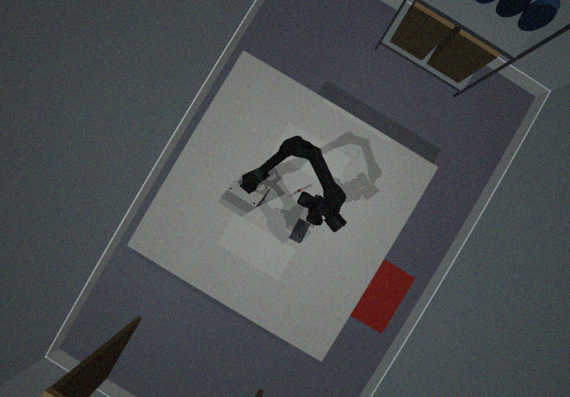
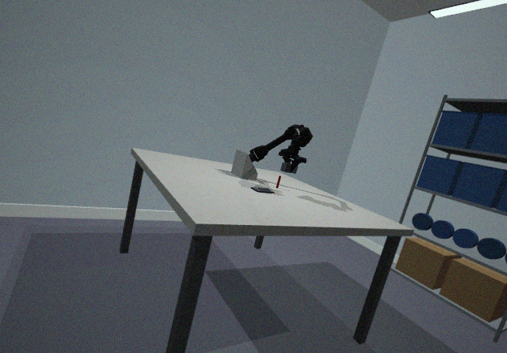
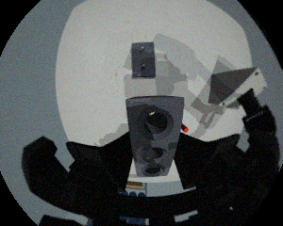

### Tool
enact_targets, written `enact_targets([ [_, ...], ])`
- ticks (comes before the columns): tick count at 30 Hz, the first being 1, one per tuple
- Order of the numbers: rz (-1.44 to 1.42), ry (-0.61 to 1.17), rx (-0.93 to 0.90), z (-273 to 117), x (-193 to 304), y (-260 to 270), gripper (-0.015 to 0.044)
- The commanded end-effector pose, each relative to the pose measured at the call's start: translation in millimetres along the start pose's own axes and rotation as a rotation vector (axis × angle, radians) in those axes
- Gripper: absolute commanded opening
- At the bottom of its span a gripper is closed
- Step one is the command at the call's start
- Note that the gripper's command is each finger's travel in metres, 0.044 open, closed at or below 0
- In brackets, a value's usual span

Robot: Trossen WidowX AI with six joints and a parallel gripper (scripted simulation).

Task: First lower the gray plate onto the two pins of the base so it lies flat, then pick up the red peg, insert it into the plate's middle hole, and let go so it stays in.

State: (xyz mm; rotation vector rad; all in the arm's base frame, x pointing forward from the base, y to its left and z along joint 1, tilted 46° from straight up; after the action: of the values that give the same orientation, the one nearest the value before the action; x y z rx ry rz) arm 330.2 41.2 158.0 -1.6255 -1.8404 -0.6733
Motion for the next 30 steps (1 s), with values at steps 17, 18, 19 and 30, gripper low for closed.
enact_targets([
  [17,0.002,-0.004,0.001,12,-42,15,0.0000],
  [18,0.002,-0.004,0.000,13,-45,16,0.0000],
  [19,0.002,-0.004,0.000,15,-48,17,0.0000],
  [30,0.007,-0.005,0.000,30,-80,25,0.0000],
])
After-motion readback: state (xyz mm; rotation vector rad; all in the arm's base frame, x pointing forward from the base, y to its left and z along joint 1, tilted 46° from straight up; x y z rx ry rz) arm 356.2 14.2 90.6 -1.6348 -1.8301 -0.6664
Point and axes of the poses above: the point midway between the two fingers, 35 mm back from their tips, its own z axis out along the fingers, its own y axis across the jaws, x = y × z, the point moved 5 cm from there along -z, back along the fingers, and after that the axes turned 9 degrees about z, right-handed, at the moved point
